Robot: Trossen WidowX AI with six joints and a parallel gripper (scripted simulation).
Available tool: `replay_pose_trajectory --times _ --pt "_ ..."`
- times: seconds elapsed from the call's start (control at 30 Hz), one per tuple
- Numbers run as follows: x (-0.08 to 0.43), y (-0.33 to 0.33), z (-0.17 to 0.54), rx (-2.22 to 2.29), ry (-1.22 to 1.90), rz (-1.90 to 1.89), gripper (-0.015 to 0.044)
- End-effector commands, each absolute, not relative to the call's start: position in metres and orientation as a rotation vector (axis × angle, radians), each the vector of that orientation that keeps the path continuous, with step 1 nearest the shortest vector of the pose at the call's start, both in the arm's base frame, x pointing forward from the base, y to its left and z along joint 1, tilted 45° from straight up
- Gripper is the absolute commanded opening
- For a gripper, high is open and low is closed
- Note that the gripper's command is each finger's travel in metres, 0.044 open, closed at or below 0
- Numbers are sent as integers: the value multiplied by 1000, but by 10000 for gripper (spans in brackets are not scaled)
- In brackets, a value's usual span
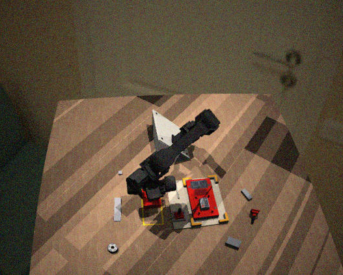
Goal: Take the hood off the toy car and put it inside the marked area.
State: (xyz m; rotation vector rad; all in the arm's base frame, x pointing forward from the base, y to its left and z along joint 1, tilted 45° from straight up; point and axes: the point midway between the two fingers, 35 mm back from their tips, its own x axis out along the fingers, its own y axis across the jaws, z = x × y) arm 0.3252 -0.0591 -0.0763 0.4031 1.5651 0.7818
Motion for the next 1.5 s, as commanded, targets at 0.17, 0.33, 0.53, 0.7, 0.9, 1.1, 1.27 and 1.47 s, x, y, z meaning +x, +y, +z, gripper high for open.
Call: replay_pose_trajectory --times 0.17,0.33,0.53,0.7,0.9,1.1,1.27,1.47 --pt "323 -53 -82 414 1568 781 0" --pt "322 -50 -85 414 1568 781 0" --pt "321 -47 -89 414 1568 781 0" --pt "320 -44 -91 414 1568 781 0" --pt "319 -41 -95 415 1568 782 0" --pt "317 -37 -98 415 1568 782 0" --pt "316 -35 -101 415 1568 783 0" --pt "315 -31 -104 416 1568 783 0"
